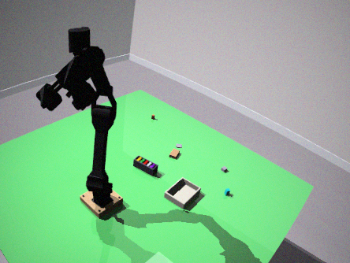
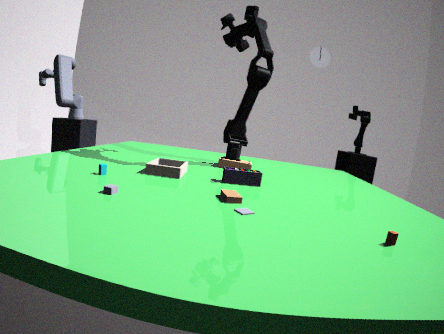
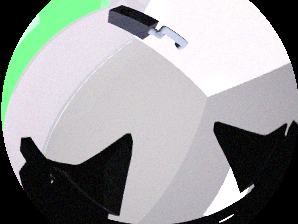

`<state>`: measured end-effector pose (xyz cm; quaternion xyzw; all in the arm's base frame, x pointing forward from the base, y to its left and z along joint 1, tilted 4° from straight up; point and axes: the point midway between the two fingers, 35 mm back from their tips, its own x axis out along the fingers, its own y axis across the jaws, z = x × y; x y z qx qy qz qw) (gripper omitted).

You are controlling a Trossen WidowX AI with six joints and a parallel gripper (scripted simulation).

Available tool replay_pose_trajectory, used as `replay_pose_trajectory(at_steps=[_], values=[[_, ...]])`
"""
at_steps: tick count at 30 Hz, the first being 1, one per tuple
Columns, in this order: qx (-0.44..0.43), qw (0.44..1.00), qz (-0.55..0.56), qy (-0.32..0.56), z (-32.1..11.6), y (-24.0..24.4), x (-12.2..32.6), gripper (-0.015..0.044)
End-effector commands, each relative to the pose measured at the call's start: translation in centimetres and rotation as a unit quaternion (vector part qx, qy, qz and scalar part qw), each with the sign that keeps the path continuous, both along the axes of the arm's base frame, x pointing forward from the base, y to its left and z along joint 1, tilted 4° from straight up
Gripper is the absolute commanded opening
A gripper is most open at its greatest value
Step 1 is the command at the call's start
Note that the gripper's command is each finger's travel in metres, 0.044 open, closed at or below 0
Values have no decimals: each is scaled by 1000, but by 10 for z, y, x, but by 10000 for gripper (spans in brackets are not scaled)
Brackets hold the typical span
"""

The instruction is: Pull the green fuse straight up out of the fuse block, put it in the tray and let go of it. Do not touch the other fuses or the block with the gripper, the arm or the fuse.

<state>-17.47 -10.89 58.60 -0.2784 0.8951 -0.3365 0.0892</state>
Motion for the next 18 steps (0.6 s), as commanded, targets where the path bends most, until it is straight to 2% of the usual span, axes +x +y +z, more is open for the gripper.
replay_pose_trajectory(at_steps=[1,4,12,13,18], values=[[-2,1000,3,-1,0,-1,0,374],[-25,998,43,-30,-8,-20,3,295],[-56,960,191,-199,-60,-112,22,85],[-55,952,208,-216,-66,-122,29,67],[-43,917,274,-286,-92,-163,64,67]])
